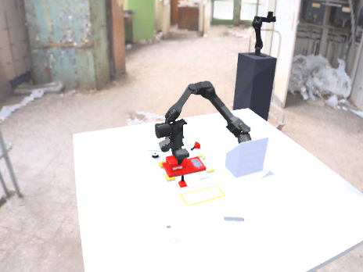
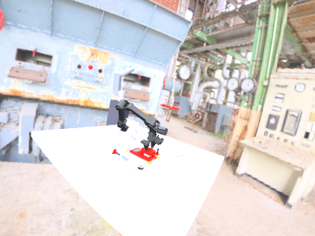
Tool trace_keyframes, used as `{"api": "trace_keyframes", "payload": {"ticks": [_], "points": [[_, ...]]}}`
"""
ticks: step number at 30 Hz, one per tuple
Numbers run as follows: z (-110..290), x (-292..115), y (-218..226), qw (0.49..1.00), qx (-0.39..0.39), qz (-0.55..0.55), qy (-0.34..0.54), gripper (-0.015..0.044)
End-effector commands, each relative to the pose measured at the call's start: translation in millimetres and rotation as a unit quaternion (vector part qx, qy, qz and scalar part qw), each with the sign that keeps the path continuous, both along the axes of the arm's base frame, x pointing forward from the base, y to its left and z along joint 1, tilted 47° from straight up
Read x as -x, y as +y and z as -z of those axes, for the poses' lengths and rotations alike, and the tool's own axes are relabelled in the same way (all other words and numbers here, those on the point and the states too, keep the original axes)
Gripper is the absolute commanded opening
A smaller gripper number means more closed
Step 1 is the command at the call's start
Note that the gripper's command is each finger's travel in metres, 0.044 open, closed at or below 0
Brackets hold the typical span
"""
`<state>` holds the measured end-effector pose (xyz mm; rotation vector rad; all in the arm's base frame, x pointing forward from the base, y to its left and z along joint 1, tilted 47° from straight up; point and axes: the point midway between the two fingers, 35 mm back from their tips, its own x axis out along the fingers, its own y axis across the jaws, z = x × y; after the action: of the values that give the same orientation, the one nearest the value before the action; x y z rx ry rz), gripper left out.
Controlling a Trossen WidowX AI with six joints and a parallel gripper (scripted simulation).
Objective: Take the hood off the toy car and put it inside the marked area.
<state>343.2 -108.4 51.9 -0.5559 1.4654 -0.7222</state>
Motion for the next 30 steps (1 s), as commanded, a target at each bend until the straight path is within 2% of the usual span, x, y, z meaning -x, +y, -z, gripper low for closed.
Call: {"api": "trace_keyframes", "payload": {"ticks": [1,12,30], "points": [[-4.0,-1.2,4.5,1.0,-0.002,0.002,-0.003,0.0],[-31.5,-2.4,34.0,1.0,-0.002,0.002,-0.003,0.0],[20.8,-7.7,82.5,1.0,-0.013,-0.018,0.011,0.0]]}}
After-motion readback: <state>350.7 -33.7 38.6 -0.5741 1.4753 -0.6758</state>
